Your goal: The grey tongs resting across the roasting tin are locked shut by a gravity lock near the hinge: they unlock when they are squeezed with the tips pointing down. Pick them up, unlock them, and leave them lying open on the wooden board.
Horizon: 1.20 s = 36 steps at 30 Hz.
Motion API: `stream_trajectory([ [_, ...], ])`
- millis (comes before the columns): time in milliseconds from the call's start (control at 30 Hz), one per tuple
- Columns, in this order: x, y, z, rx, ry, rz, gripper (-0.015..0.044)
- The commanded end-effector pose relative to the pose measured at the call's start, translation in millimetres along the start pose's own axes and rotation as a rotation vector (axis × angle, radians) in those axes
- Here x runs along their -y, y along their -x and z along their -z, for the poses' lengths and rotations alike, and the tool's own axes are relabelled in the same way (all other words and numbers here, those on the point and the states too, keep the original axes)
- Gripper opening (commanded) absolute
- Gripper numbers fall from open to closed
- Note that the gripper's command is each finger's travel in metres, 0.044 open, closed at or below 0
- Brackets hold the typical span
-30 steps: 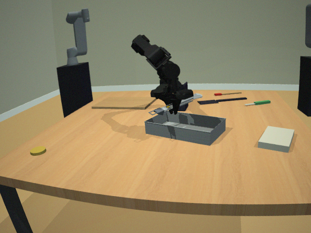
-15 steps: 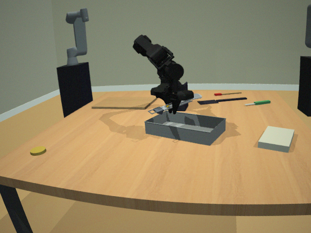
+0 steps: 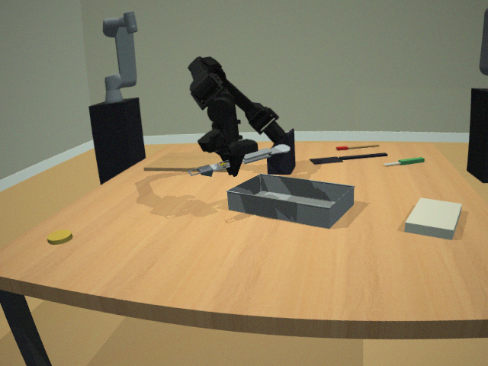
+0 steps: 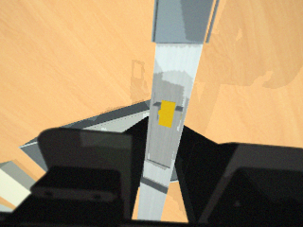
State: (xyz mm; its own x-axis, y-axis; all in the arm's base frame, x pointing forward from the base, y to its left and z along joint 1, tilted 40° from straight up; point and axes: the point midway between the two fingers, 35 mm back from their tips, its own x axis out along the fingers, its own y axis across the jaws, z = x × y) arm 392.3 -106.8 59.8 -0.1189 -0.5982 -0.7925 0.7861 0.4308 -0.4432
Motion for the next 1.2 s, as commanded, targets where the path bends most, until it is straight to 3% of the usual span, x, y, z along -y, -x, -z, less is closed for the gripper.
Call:
stream_trajectory([
  [0,23.5,4.2,-14.9,-0.001,-0.045,-0.005,-0.015],
  [600,155.9,18.2,-66.9,0.01,-0.324,-0.008,-0.015],
  [1167,279.8,36.7,-68.0,0.053,-0.583,0.024,-0.015],
])
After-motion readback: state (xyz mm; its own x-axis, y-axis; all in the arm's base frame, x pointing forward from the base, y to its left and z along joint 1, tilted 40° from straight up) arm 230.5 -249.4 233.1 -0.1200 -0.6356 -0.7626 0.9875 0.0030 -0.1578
